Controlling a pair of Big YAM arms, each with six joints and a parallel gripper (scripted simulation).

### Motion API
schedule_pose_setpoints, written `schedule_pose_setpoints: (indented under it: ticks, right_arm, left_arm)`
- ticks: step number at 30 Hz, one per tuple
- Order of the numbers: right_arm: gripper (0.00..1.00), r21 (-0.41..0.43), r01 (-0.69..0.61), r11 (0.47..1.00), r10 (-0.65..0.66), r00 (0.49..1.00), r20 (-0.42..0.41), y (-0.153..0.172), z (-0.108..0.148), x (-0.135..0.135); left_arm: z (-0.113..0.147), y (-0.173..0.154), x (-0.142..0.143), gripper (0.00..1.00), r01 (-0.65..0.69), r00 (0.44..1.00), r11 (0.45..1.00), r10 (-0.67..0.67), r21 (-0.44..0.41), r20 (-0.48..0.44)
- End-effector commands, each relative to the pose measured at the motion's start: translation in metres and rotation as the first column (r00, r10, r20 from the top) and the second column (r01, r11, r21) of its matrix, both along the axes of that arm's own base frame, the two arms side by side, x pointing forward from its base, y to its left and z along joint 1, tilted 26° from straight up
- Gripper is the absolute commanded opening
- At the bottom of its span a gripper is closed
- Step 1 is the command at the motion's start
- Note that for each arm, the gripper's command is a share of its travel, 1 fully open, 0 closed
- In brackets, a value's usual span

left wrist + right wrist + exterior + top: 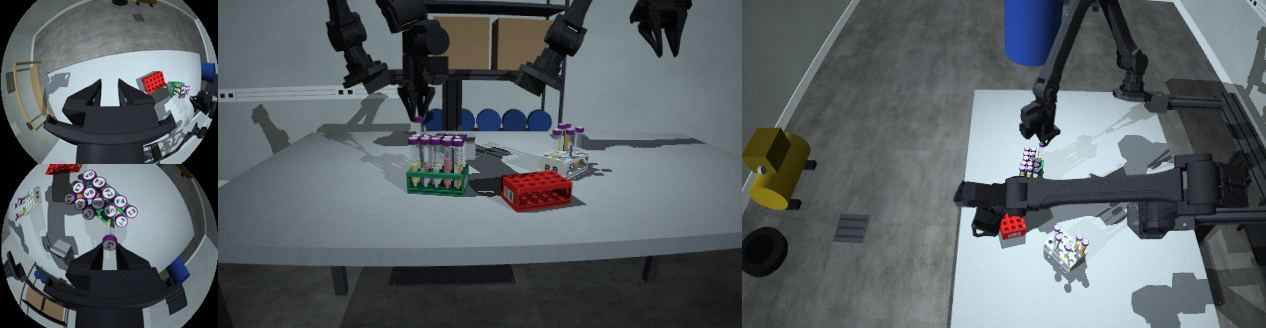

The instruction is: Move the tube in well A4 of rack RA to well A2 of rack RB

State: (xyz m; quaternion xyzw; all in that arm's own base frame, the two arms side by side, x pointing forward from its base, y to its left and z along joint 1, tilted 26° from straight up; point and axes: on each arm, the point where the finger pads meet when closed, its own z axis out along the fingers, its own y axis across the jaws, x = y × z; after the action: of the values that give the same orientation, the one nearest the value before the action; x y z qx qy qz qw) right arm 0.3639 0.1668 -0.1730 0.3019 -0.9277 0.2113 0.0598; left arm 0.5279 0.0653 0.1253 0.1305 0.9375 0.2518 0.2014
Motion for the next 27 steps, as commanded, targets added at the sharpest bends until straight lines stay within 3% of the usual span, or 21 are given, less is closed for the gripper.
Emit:
schedule_pose_setpoints:
  ticks: [1, 27]
  right_arm:
    - [0.00, 0.016, 0.000, 1.000, 0.000, 1.000, 0.026, 0.007, -0.006, 0.019]
    - [0.00, 0.010, 0.005, 1.000, -0.005, 1.000, 0.019, -0.002, -0.016, 0.018]
  left_arm:
    - [0.015, -0.002, 0.011, 0.30, 0.003, 0.999, 1.000, -0.003, -0.001, 0.036]
    - [0.015, -0.002, 0.011, 0.30, 0.003, 0.999, 1.000, -0.003, -0.001, 0.036]
